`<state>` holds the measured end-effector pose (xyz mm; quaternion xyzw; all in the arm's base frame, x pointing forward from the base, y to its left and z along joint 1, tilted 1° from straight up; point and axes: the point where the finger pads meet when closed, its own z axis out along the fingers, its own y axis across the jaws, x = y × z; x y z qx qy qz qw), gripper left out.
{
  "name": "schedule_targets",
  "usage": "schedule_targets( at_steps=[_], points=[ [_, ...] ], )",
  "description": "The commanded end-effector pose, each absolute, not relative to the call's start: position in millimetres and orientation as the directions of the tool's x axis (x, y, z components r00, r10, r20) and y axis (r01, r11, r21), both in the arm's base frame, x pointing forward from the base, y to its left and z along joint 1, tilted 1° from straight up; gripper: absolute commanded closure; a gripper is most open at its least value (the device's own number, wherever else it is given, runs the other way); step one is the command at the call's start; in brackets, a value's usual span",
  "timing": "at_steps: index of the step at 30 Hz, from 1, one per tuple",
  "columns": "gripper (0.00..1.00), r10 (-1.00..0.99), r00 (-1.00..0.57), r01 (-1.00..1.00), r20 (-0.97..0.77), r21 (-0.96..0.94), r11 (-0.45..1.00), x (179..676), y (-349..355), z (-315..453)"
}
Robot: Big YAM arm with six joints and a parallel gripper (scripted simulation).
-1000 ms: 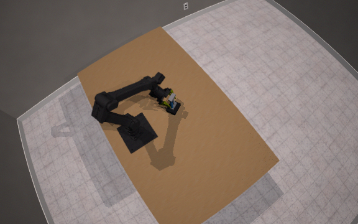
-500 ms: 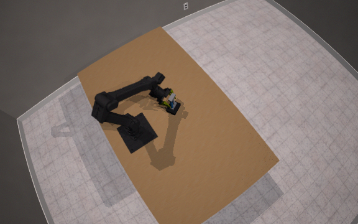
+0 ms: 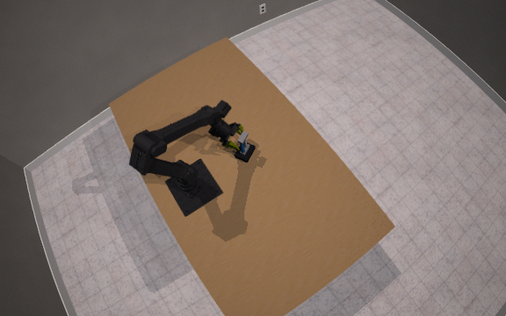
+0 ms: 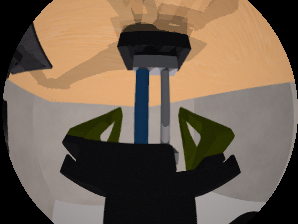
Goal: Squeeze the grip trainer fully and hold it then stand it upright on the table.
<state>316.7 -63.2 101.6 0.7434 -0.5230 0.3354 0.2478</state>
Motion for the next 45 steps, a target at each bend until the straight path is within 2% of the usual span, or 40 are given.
schedule_targets(
  at_steps=[1, 26, 45],
  points=[
    [0.24, -0.624, 0.168, -0.944, 0.763, -0.059, -0.326, 334, -51, 129],
    [0.24, -0.632, 0.181, -0.944, 0.753, -0.046, -0.326, 311, 8, 175],
    [0.24, -0.627, 0.19, -0.948, 0.755, -0.026, -0.318, 303, 22, 185]
  ],
)
